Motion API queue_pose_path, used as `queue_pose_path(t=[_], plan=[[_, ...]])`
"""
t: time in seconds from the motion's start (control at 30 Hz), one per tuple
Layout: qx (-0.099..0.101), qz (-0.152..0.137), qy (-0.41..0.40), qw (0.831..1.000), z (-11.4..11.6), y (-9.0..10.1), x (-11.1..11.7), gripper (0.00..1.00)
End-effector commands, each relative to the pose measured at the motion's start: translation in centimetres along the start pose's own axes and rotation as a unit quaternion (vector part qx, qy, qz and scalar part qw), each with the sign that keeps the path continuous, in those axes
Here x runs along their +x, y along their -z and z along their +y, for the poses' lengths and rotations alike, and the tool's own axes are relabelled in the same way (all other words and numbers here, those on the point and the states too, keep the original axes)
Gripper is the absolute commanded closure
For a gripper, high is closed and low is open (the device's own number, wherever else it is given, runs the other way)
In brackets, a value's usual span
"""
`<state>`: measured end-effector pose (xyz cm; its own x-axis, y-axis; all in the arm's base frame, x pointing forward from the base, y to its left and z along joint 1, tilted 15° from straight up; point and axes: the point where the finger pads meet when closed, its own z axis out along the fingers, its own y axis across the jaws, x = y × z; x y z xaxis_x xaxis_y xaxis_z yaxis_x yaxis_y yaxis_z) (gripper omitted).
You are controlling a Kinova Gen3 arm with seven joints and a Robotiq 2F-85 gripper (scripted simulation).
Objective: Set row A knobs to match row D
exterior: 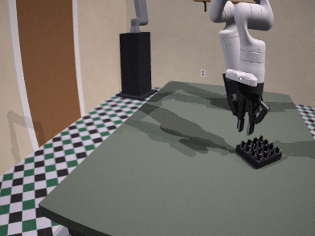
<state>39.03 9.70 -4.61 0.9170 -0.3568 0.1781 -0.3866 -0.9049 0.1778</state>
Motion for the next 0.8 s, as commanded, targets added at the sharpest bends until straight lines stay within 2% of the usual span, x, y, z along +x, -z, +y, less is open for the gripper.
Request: queue_pose_path(t=[0.0,0.2,0.5,0.57,0.77], plan=[[0.001,0.001,0.0,1.0,-0.1,0.1,0.0,0.0],[0.001,0.001,0.0,1.0,-0.1,1.5,0.0,0.0],[0.001,0.0,0.0,1.0,-0.1,7.0,0.0,0.0],[0.001,0.0,0.0,1.0,-0.1,7.0,0.0,0.0],[0.001,0.0,0.0,1.0,-0.1,10.2,0.0,0.0]])
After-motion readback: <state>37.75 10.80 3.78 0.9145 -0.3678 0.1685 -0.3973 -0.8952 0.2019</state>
